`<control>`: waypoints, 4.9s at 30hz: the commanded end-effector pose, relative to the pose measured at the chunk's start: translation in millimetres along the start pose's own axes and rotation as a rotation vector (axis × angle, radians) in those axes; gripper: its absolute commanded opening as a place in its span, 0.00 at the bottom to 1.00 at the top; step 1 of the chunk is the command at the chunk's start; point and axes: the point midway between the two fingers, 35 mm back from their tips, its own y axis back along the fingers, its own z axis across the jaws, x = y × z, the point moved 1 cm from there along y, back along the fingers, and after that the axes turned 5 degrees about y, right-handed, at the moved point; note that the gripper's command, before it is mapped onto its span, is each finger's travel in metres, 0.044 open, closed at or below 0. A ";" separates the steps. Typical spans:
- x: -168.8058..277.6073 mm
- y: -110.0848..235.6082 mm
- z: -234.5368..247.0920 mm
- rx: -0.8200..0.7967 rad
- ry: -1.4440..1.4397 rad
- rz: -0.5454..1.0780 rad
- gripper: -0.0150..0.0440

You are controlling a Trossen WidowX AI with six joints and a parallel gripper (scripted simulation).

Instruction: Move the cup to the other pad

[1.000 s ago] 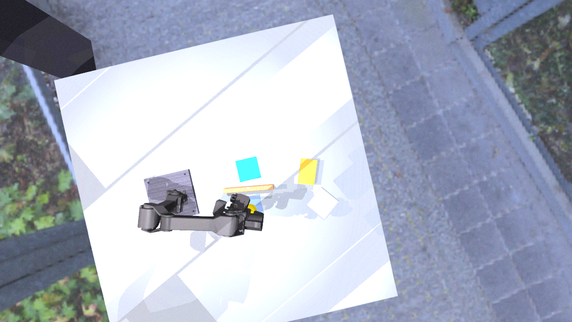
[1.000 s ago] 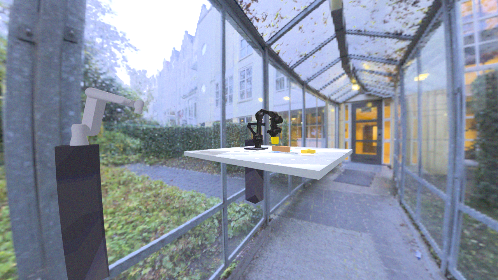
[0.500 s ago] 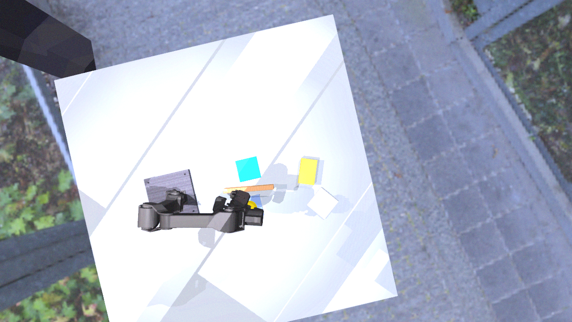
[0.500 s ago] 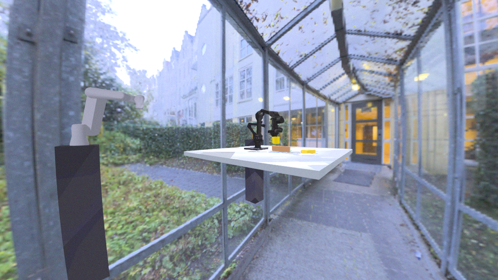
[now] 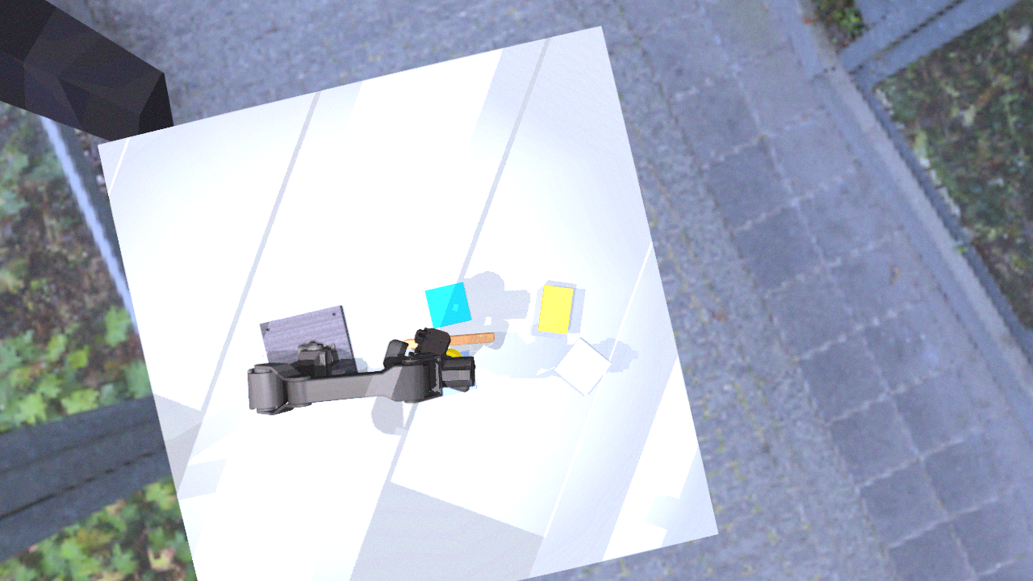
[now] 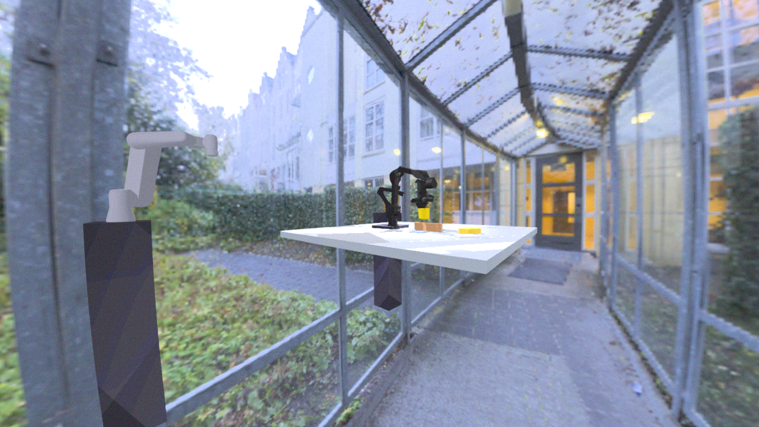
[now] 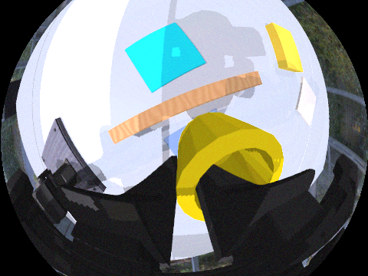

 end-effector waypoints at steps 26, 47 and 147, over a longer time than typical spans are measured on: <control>-57.3 1.8 17.9 -0.006 -0.002 -0.005 0.25; -99.7 3.6 32.6 -0.007 -0.002 -0.008 0.25; -125.3 -68.3 42.0 -0.004 0.003 -0.013 0.50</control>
